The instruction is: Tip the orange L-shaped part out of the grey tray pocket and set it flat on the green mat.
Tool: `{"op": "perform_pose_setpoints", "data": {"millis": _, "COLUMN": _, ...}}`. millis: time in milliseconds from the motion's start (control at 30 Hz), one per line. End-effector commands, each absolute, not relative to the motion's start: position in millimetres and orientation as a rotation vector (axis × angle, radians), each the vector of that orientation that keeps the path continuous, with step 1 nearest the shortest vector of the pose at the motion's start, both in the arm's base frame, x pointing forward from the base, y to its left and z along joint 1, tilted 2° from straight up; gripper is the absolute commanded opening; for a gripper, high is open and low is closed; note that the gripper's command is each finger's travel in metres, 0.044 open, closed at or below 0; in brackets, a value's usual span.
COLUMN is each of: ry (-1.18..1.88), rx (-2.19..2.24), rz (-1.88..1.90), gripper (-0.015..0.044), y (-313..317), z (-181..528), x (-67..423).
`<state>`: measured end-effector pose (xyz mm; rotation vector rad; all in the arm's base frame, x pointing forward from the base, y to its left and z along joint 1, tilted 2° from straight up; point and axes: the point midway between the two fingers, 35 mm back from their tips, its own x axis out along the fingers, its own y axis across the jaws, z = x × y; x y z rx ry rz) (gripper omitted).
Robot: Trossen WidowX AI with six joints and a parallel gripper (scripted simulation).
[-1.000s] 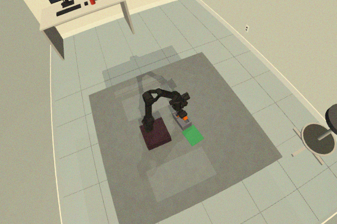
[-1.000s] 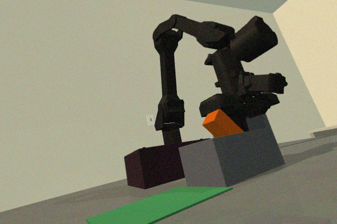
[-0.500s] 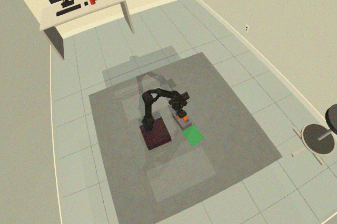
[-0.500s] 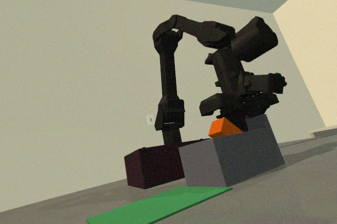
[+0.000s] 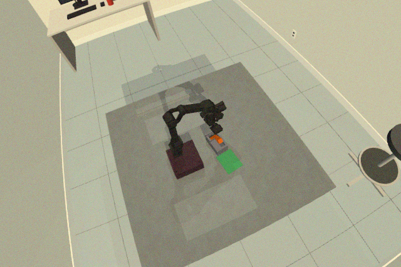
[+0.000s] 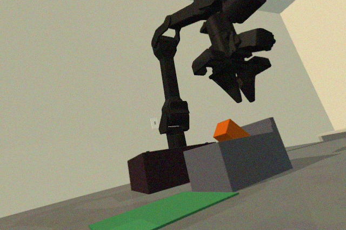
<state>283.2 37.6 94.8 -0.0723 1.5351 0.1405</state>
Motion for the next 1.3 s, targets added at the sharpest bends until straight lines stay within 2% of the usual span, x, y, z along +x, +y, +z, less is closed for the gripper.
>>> {"op": "perform_pose_setpoints", "data": {"millis": 0, "ry": 1.543, "rx": -0.078, "rz": 0.145, "gripper": 0.018, "y": 35.6, "z": 108.2, "x": 279.7}}
{"op": "perform_pose_setpoints", "data": {"millis": 867, "ry": 1.518, "rx": -0.072, "rz": 0.141, "gripper": 0.018, "y": 36.2, "z": 109.2, "x": 283.2}}
{"op": "perform_pose_setpoints", "data": {"millis": 900, "ry": 1.519, "rx": -0.057, "rz": 0.128, "gripper": 0.0206, "y": 35.4, "z": 109.2, "x": 283.5}}
{"op": "perform_pose_setpoints", "data": {"millis": 1000, "ry": 1.527, "rx": 0.07, "rz": 0.004, "gripper": 0.028, "y": 28.0, "z": 108.9, "x": 286.2}}
{"op": "perform_pose_setpoints", "data": {"millis": 1267, "ry": 1.44, "rx": 0.751, "rz": -0.672, "gripper": 0.028, "y": -13.9, "z": 107.2, "x": 297.8}}
